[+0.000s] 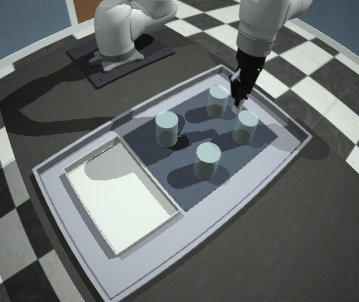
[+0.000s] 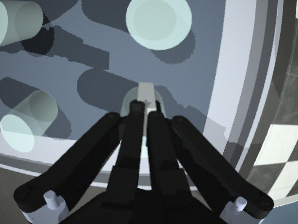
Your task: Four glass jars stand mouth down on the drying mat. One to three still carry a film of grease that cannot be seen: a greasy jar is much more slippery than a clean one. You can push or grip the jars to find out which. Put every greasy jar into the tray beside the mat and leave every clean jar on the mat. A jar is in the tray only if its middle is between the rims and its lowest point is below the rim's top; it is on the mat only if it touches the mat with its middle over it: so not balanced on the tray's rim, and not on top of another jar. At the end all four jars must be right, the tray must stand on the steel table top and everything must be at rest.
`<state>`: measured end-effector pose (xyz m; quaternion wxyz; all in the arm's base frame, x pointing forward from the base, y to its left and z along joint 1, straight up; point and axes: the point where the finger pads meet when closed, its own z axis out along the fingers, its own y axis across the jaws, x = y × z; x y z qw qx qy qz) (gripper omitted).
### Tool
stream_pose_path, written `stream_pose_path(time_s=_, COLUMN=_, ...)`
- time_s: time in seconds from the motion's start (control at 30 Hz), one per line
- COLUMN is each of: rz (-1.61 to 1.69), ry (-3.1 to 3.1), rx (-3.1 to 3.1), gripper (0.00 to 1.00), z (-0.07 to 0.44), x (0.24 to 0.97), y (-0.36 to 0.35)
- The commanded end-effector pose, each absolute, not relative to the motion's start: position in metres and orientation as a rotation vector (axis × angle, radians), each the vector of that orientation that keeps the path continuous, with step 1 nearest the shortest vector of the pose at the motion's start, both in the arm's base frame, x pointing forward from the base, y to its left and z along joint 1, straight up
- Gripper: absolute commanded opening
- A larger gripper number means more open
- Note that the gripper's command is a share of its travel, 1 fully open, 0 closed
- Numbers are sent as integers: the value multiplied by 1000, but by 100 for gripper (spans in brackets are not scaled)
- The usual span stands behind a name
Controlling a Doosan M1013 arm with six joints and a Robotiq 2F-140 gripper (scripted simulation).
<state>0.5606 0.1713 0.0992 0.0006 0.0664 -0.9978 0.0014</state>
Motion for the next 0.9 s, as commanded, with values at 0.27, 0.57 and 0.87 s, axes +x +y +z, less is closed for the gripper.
stream_pose_path(time_s=0.27, rz=4, ry=-3133, rx=209, gripper=0, z=99, x=562, y=171)
stream_pose_path(time_s=0.57, rz=4, ry=-3133, rx=209, gripper=0, z=99, x=563, y=172)
stream_pose_path(time_s=0.87, rz=4, ry=-3133, rx=209, gripper=0, z=99, x=564, y=172)
